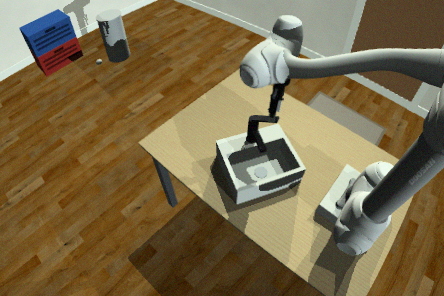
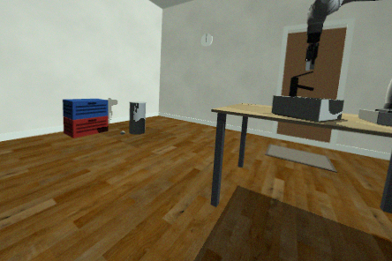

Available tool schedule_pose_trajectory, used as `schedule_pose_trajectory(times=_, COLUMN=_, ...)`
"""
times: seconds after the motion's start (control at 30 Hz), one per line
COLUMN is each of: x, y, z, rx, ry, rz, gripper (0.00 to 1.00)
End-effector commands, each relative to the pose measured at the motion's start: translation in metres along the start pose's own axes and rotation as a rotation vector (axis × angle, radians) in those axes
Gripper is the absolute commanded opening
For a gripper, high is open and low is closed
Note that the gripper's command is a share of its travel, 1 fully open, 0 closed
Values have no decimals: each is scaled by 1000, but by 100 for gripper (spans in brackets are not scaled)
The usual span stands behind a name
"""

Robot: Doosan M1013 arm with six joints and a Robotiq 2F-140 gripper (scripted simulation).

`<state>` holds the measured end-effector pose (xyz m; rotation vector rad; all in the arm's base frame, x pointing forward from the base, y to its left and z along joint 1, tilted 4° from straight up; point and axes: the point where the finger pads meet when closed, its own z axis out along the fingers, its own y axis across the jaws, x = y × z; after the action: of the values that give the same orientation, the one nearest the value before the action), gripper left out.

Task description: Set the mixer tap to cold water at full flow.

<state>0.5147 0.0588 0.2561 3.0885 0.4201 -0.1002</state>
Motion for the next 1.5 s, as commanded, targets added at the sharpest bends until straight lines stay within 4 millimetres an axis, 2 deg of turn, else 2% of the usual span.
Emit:
schedule_pose_trajectory(times=0.0, x=0, y=1, z=3, rx=2, ry=-3, rz=-2, gripper=42)
schedule_pose_trajectory(times=0.87, x=0, y=1, z=4, rx=2, ry=-3, rz=-2, gripper=42)
schedule_pose_trajectory(times=1.47, x=0, y=1, z=19, rx=2, ry=-3, rz=-2, gripper=42)
